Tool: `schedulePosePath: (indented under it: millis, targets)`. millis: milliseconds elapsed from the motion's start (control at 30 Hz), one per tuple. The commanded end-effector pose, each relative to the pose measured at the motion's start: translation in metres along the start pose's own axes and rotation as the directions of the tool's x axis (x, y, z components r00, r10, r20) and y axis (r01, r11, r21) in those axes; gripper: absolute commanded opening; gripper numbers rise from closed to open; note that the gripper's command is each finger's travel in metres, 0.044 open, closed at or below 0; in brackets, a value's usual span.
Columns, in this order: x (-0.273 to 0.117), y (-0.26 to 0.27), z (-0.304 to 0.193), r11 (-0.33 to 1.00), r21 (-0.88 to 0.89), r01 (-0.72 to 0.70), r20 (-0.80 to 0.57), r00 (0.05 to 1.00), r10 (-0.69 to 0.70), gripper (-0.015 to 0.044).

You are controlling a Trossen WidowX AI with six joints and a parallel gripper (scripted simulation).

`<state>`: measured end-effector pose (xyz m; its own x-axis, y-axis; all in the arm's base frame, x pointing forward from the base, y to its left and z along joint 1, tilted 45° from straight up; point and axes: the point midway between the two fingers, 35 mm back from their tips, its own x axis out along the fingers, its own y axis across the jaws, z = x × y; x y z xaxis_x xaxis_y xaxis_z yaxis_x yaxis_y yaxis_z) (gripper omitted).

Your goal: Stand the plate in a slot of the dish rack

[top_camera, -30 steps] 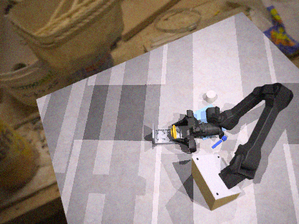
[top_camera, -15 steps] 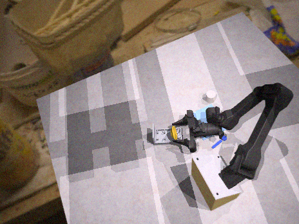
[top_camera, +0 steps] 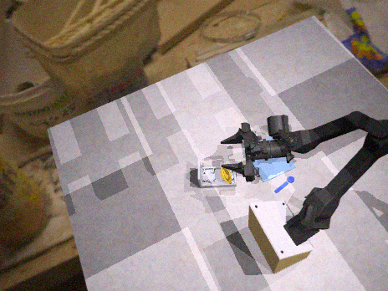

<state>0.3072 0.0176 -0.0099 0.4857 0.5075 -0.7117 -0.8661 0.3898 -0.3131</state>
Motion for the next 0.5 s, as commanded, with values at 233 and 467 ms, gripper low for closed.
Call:
schedulePosePath:
  millis: [233, 467]
  targets:
    - [0.004, 0.009, 0.005, 0.978, 0.199, -0.057, -0.112, 0.99, 0.08, 0.04]
    - [0.005, 0.019, 0.005, 0.922, 0.381, -0.066, -0.23, 0.959, 0.163, 0.04]
